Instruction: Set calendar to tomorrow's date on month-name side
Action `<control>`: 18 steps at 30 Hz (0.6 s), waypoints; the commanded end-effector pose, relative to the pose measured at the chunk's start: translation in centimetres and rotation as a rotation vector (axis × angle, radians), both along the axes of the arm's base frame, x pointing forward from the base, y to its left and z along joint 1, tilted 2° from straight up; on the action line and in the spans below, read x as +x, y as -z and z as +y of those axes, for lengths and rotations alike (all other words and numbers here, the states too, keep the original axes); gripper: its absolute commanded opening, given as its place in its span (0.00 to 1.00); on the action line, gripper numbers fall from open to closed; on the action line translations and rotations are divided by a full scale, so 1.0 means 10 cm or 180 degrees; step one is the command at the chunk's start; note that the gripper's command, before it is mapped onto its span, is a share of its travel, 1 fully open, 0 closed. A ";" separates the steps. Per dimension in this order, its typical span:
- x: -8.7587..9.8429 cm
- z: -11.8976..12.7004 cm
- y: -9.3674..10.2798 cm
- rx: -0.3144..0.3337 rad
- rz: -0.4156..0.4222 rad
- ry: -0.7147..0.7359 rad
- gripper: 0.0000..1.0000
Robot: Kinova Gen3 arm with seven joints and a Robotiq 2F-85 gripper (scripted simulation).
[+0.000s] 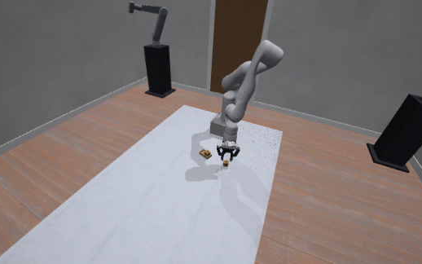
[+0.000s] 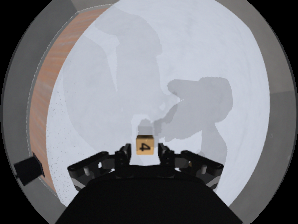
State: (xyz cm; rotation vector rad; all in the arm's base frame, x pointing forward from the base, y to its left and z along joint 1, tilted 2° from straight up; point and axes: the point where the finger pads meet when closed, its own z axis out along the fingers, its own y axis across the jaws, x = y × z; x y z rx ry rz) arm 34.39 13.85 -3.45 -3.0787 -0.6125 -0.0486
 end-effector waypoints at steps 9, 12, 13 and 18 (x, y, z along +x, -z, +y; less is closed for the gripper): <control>0.00 0.00 0.10 0.0001 -0.0001 0.0002 0.46; 0.01 0.00 0.15 0.0001 -0.0001 0.0002 0.46; 0.01 0.00 0.17 0.0001 -0.0001 0.0002 0.46; 0.01 0.00 0.24 0.0001 -0.0001 0.0002 0.46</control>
